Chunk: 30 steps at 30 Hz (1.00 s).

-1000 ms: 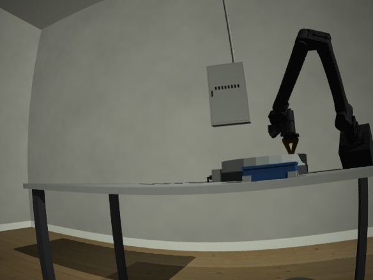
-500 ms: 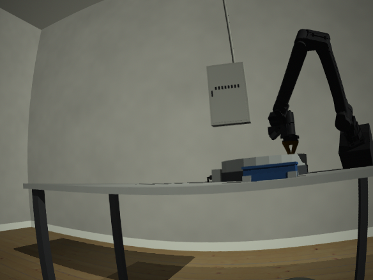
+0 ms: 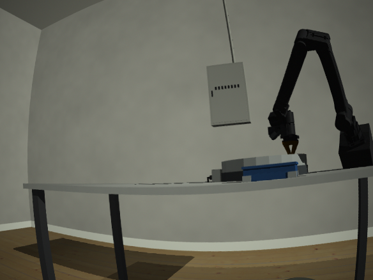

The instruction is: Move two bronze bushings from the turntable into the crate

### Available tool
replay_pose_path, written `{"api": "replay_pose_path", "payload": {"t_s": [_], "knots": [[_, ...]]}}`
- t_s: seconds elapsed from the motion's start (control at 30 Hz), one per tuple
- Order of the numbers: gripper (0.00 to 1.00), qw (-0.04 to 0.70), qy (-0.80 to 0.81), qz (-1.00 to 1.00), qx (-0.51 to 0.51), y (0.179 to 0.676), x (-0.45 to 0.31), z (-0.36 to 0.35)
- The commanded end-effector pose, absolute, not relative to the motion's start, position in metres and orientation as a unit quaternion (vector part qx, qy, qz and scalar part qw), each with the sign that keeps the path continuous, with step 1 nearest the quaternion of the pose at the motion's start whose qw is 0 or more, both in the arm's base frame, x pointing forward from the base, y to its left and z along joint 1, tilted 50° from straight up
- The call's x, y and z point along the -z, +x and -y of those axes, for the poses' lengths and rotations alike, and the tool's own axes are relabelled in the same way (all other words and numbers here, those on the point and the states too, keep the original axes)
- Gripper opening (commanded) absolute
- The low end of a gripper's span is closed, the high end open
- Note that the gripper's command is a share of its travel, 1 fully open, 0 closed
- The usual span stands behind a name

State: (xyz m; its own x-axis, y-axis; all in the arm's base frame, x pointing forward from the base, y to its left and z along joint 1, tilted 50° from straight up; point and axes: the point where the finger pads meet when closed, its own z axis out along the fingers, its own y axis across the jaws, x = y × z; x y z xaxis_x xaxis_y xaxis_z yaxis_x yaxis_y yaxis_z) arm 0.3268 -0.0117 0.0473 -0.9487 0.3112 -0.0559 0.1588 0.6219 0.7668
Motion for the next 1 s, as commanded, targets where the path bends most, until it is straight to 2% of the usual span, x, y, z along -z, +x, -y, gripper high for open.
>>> {"api": "replay_pose_path", "payload": {"t_s": [0.0,0.97], "knots": [[0.14,0.085,0.126,-0.896,-0.418,0.3297,-0.0451,0.0048],[0.14,0.085,0.126,-0.896,-0.418,0.3297,-0.0433,0.0031]]}}
